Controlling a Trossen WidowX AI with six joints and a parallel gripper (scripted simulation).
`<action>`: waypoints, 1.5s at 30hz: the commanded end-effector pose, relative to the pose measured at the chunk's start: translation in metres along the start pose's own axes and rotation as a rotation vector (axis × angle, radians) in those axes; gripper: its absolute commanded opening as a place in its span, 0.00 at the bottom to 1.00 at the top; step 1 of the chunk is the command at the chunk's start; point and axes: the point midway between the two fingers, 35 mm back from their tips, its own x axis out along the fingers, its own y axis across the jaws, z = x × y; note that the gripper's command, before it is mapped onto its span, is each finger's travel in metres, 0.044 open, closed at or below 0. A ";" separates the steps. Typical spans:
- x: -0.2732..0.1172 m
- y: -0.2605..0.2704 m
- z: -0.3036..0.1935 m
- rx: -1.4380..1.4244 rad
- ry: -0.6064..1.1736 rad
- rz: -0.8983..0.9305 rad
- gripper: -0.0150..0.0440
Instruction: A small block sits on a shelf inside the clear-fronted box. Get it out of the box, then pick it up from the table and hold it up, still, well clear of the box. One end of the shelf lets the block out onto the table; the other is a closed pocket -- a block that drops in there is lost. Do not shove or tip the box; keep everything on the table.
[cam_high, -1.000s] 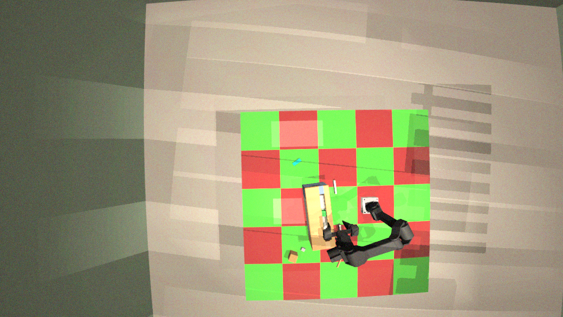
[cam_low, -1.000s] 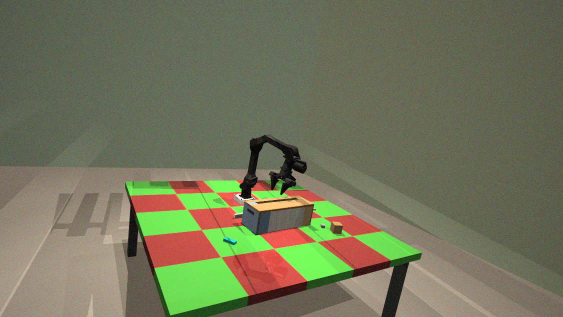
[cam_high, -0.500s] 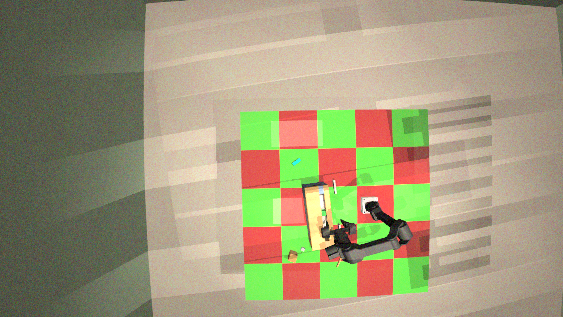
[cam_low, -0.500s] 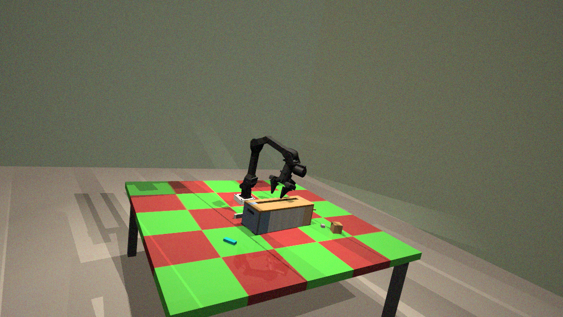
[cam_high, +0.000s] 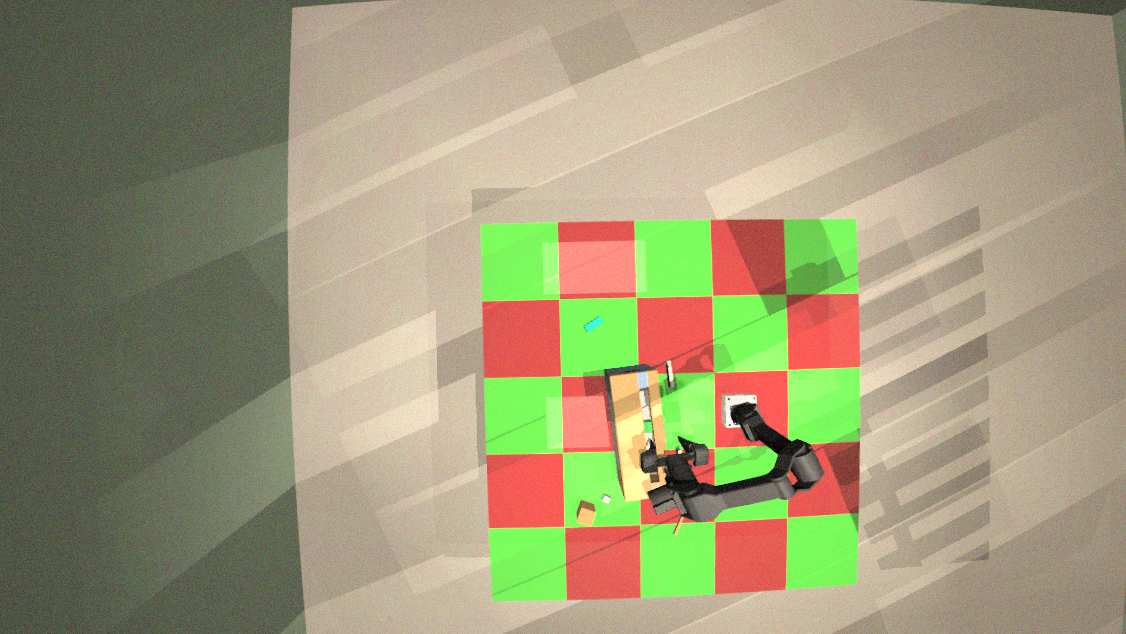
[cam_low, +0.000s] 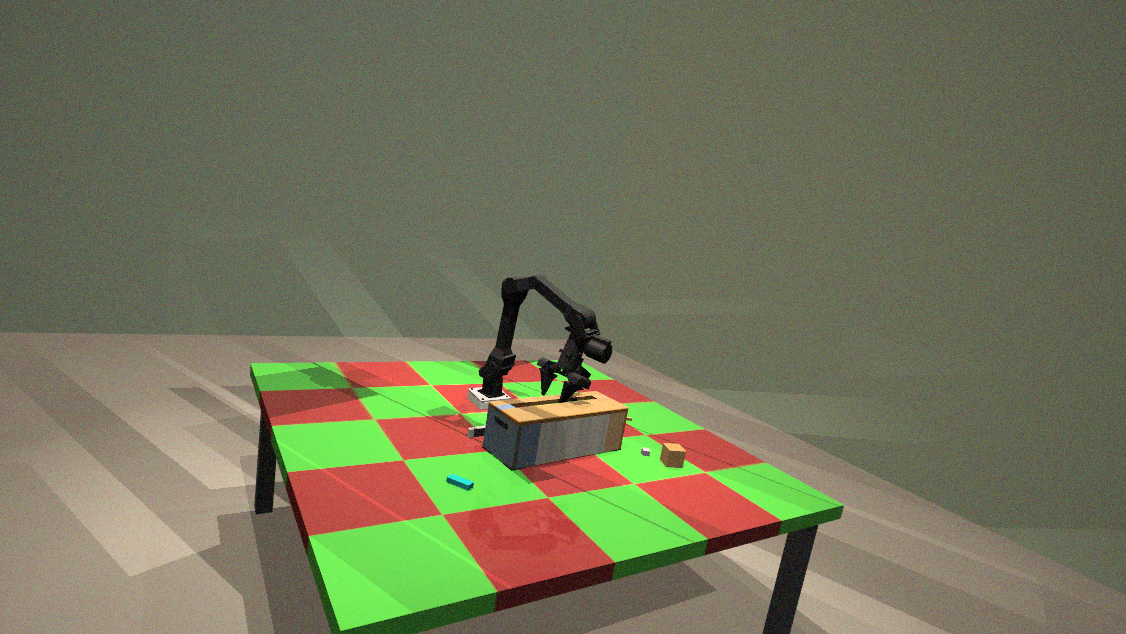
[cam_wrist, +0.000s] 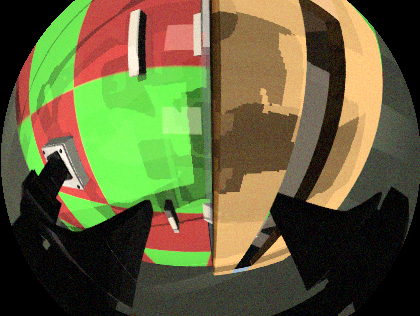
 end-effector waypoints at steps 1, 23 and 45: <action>0.007 0.001 0.003 -0.006 -0.003 0.006 0.93; 0.027 0.001 0.003 0.000 0.000 0.001 0.93; 0.047 0.001 -0.051 0.000 0.005 0.001 0.93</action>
